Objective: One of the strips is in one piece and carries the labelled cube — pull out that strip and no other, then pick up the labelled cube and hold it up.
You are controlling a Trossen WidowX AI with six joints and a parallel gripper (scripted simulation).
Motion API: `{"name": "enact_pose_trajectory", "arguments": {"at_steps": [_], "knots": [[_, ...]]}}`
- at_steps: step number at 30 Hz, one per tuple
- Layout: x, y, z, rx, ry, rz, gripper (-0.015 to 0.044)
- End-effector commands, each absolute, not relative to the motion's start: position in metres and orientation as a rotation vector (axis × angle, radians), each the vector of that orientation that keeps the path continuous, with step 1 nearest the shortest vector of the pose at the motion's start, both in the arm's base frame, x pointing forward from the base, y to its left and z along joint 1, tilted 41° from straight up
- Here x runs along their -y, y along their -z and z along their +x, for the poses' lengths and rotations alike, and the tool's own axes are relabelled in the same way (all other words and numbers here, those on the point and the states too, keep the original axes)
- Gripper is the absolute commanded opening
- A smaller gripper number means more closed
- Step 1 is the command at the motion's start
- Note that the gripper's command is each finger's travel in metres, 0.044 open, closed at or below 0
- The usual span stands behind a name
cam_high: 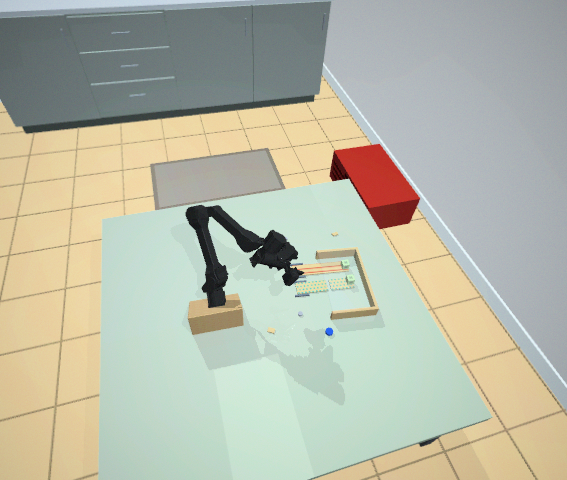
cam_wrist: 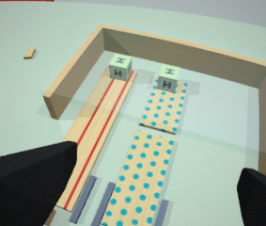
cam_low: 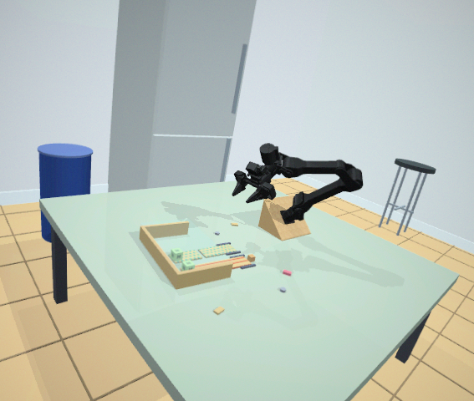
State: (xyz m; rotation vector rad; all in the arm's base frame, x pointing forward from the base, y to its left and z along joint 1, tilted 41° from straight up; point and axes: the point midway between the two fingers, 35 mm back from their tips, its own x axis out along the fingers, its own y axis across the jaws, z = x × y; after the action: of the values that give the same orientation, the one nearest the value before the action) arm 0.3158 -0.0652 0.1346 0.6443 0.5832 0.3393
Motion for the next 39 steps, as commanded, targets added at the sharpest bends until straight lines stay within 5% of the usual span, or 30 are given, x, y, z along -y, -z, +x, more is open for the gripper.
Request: {"name": "enact_pose_trajectory", "arguments": {"at_steps": [1, 11, 21, 39], "knots": [[0.055, -0.135, 0.329, -0.651, -0.366, 0.661, 0.0269], [-0.017, -0.133, 0.378, -1.085, -0.474, 0.684, 0.0006], [-0.094, -0.132, 0.379, -1.513, -0.532, 0.580, 0.0000], [-0.104, -0.120, 0.377, -1.520, -0.533, 0.577, 0.0000]]}}
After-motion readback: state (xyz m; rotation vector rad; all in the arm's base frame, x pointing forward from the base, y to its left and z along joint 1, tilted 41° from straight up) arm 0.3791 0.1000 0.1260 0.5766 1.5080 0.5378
